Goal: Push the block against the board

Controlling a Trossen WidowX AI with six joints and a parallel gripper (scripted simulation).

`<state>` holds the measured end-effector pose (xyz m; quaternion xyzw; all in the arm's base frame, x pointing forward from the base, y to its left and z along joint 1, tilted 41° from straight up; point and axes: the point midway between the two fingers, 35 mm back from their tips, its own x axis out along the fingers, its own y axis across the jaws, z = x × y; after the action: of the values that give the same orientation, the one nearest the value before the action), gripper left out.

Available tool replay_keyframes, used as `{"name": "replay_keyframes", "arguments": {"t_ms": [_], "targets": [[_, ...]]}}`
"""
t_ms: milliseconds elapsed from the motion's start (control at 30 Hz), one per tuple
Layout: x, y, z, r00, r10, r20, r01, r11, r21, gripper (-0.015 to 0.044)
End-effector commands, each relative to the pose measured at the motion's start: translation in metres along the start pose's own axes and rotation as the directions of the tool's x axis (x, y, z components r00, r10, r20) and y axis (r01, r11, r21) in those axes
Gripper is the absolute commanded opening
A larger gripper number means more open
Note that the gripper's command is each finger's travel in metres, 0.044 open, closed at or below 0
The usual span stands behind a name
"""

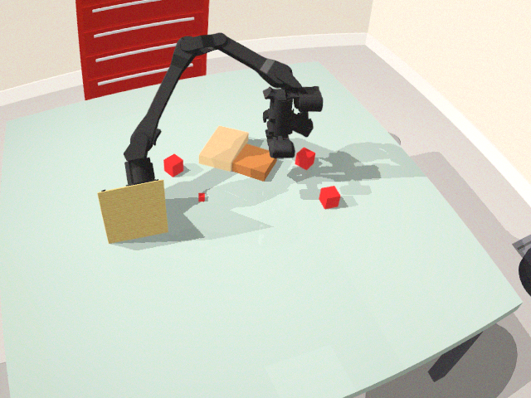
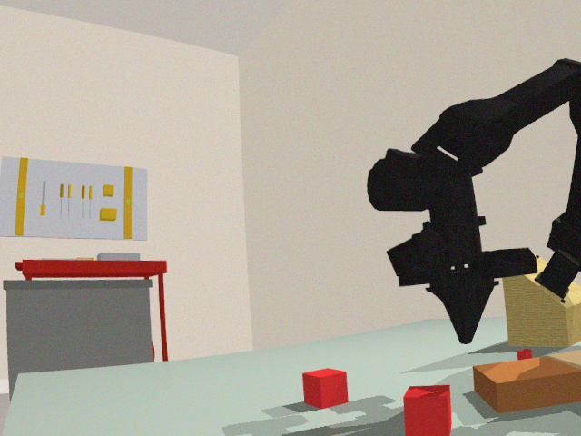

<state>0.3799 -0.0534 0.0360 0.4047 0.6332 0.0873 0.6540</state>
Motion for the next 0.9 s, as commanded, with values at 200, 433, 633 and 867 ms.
{"name": "replay_keyframes", "arguments": {"t_ms": [200, 433, 633, 867], "targets": [[0.004, 0.024, 0.023, 1.000, 0.005, -0.006, -0.003, 0.947, 0.321, 0.0000], [0.005, 0.035, 0.032, 1.000, 0.007, -0.006, -0.004, 0.897, 0.442, 0.0000], [0.048, 0.037, 0.035, 1.000, 0.008, -0.006, -0.004, 0.885, 0.465, 0.0000], [0.060, 0.039, 0.034, 1.000, 0.009, -0.006, -0.005, 0.882, 0.471, 0.0000]]}}
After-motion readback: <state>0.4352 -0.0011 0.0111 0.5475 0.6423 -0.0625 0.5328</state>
